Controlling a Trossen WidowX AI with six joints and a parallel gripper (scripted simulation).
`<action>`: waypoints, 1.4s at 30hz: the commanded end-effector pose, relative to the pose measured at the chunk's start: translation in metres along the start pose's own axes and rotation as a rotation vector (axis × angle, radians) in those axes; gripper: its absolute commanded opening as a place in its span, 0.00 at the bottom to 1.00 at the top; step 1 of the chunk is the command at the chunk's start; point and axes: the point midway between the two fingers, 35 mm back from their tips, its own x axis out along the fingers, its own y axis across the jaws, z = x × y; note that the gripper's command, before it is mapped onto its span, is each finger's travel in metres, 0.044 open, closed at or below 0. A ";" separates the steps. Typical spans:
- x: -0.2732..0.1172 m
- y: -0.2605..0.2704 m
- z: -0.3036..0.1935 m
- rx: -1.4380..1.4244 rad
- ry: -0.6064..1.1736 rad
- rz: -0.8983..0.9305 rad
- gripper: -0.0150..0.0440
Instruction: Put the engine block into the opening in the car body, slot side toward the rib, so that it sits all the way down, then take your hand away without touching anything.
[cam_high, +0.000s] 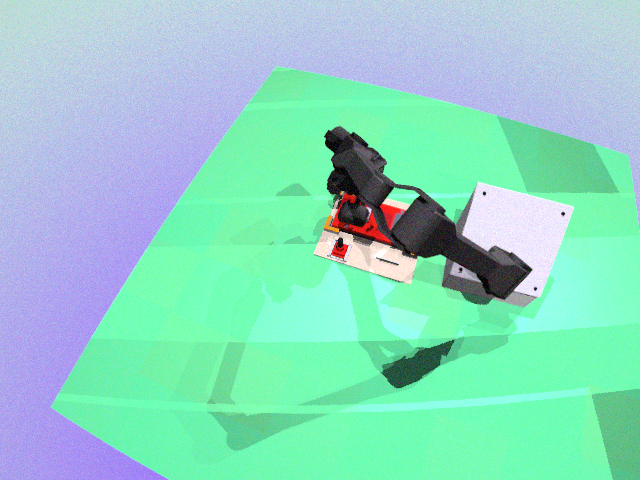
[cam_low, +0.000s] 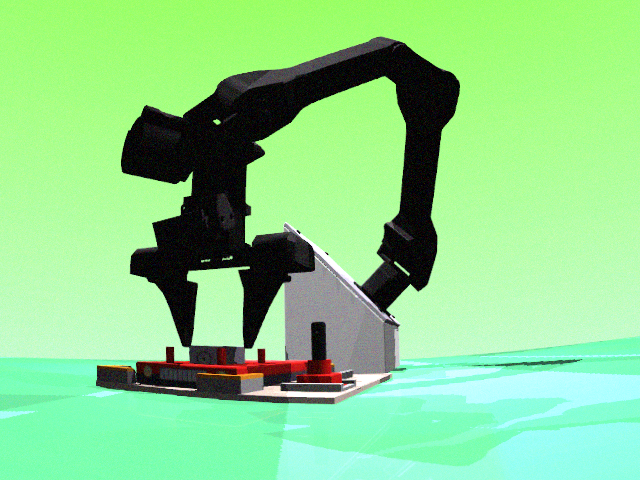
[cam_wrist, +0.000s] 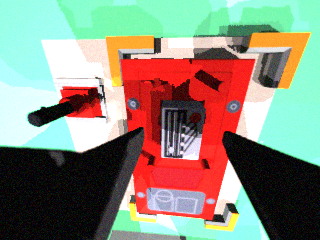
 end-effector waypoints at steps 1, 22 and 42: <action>0.000 0.000 0.000 -0.001 0.000 -0.001 0.97; -0.015 0.001 -0.001 0.002 -0.003 0.000 0.87; -0.015 0.001 -0.001 0.002 -0.003 0.000 0.25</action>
